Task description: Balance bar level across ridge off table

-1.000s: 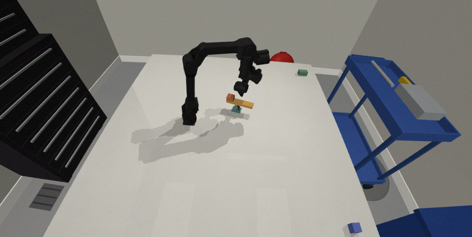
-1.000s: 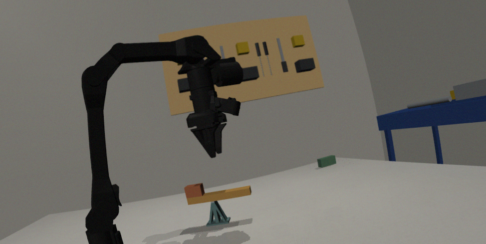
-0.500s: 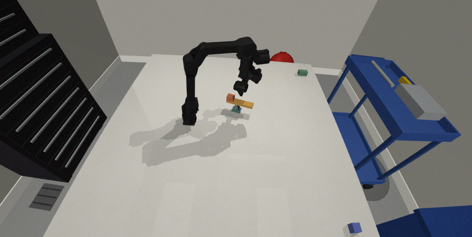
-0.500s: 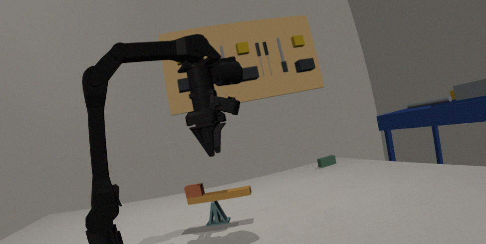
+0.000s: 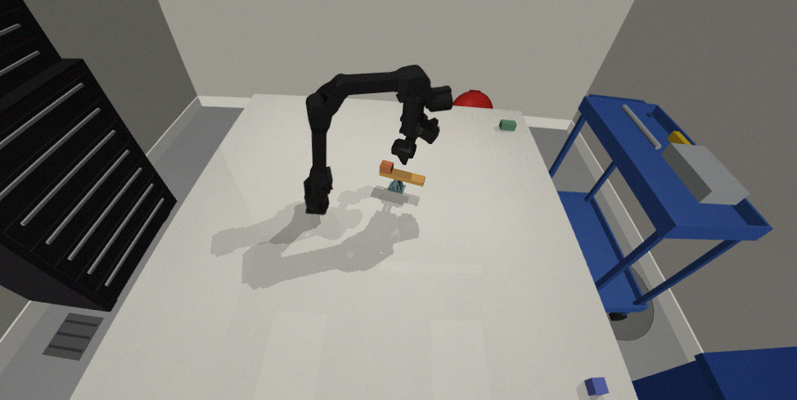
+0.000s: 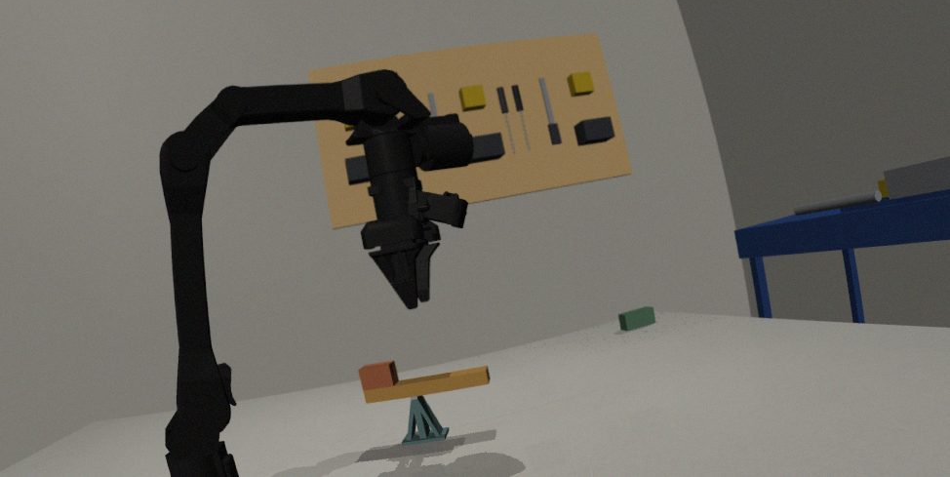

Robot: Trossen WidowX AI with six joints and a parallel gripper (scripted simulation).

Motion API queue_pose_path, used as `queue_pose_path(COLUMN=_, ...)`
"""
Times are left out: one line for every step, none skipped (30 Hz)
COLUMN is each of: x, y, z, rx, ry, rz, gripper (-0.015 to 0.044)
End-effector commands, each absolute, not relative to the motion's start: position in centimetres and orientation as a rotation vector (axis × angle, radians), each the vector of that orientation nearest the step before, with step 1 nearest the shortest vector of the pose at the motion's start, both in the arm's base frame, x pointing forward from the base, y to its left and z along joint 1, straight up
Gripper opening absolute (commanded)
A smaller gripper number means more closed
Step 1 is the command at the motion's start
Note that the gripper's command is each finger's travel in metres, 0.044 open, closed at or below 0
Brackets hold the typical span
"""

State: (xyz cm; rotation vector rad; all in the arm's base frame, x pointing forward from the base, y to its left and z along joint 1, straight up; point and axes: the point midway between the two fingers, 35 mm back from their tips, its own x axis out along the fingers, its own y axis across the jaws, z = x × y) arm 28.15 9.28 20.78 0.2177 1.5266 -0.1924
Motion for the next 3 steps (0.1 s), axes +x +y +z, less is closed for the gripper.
queue_pose_path(x=28.14, y=9.28, z=20.77, rx=0.218, ry=1.528, rz=-0.193, gripper=0.0440)
queue_pose_path(x=28.14, y=9.28, z=20.77, rx=0.218, ry=1.528, rz=-0.193, gripper=0.0440)
queue_pose_path(x=28.14, y=9.28, z=20.77, rx=0.218, ry=1.528, rz=-0.193, gripper=0.0440)
